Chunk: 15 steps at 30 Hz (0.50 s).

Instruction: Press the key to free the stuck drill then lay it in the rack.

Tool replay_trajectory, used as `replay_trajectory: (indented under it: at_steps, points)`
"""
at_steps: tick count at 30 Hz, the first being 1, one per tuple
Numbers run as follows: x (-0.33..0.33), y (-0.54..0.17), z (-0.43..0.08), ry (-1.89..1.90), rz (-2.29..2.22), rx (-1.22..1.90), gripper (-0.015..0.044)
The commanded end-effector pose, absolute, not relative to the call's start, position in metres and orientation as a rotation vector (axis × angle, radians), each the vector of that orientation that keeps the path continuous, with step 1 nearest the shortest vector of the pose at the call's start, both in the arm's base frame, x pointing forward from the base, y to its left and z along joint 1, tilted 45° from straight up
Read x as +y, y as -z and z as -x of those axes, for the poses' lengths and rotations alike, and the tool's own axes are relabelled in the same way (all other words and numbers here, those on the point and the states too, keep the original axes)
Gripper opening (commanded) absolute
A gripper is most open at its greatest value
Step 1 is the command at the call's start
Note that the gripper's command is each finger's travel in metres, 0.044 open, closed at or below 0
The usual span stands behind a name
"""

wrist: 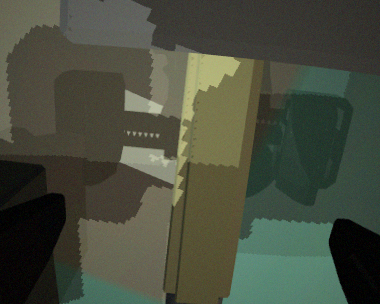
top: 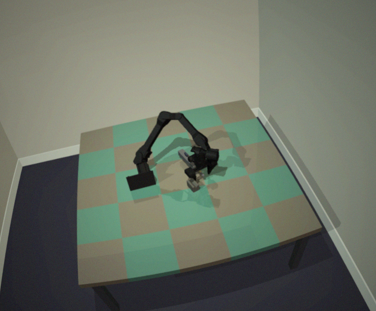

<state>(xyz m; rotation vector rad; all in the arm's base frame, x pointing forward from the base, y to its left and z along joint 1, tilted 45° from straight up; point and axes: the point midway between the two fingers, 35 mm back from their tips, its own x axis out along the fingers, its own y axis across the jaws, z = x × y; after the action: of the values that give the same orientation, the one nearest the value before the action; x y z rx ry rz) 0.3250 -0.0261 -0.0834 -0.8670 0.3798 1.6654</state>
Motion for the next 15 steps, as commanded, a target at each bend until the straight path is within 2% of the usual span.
replay_trajectory:
  at_steps: [1,2,15]
  points:
    - [-0.0244,0.0815,-0.3232,-1.663,0.861,0.38,0.044]
    - [-0.0242,0.0813,-0.323,-1.663,0.861,0.38,0.044]
    - [-0.0256,0.0829,-0.3247,-1.665,0.867,0.38,0.0099]
